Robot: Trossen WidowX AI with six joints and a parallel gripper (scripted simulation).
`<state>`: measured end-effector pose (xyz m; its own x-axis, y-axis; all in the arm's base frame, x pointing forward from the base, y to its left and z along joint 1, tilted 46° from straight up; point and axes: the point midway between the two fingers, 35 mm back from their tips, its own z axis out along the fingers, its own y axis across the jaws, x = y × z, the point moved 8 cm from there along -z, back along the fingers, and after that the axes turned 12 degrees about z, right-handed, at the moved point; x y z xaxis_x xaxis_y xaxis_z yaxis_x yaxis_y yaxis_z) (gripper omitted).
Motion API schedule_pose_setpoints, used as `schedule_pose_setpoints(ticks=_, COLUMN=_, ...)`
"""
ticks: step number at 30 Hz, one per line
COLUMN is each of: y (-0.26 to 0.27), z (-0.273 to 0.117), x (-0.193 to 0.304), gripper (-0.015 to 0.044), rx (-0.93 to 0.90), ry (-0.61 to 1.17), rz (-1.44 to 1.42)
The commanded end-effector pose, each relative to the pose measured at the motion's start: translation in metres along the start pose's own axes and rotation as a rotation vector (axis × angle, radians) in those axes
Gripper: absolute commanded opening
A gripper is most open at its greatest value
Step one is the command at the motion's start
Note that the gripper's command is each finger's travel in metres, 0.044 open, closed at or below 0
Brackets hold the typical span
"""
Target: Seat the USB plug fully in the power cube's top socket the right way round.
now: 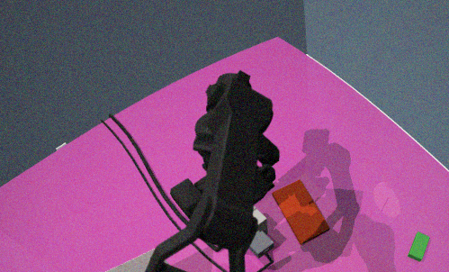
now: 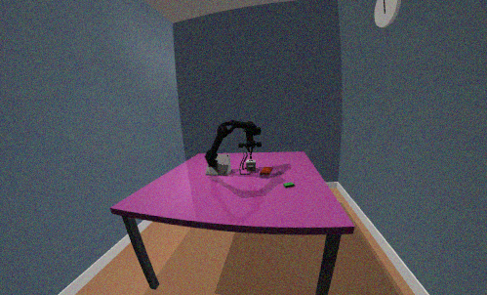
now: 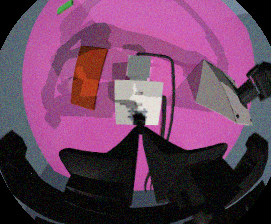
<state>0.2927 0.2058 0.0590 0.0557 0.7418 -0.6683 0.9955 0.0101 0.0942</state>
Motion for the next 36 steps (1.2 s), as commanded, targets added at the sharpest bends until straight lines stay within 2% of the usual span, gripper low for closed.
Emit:
schedule_pose_setpoints(ticks=1, y=-0.0001, z=0.0004, x=0.0003, gripper=0.0, rx=0.003, ry=0.009, rz=-0.004)
schedule_pose_setpoints(ticks=36, y=-0.0001, z=0.0047, x=0.0001, gripper=0.0, rx=0.008, ry=0.037, rz=-0.001)
